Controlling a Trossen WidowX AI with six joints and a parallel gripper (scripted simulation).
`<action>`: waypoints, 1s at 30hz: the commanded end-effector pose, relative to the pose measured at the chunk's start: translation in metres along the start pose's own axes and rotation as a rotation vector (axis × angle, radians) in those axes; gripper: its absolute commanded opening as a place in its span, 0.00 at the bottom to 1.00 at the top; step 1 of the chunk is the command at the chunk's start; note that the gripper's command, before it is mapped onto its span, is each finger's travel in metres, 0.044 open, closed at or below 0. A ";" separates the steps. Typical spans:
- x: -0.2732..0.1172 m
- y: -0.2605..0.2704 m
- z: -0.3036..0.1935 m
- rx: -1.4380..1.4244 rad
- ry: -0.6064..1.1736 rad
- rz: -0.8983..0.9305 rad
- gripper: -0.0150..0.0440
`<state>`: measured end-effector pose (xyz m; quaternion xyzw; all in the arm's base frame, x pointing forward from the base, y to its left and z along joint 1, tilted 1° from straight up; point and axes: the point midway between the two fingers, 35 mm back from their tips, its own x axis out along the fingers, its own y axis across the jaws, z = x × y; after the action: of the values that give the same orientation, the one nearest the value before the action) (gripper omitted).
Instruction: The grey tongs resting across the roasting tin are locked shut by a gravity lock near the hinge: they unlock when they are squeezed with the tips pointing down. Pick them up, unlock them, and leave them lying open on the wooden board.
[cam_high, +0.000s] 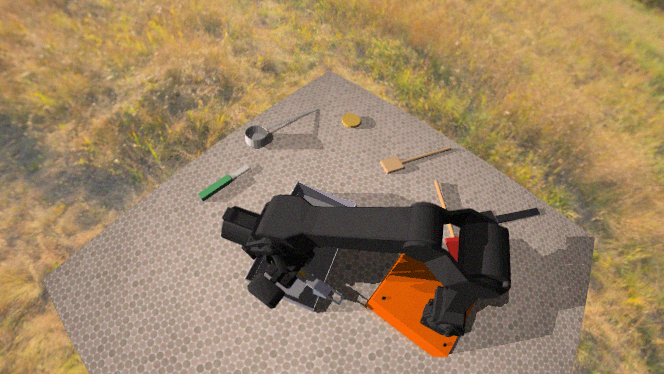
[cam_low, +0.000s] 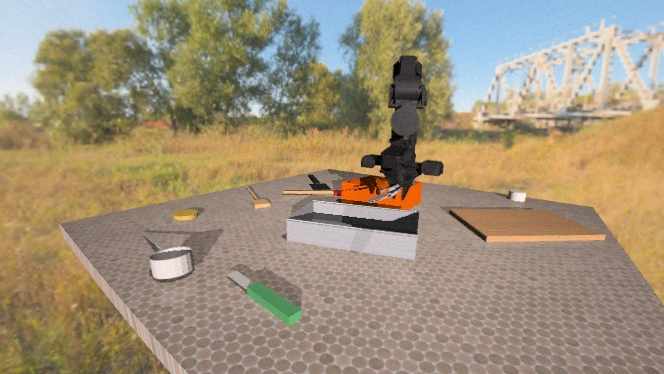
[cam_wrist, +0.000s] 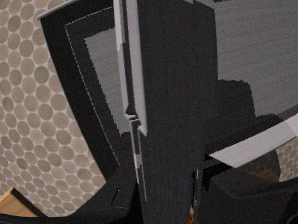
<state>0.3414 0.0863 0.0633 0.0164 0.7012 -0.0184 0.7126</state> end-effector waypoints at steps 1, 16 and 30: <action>0.000 0.029 -0.005 0.067 0.005 0.008 0.00; -0.006 0.118 -0.041 0.289 0.013 0.020 0.00; -0.008 0.160 -0.068 0.411 0.021 0.022 0.00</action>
<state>0.2825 0.2461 0.0706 0.1618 0.6900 -0.1452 0.6904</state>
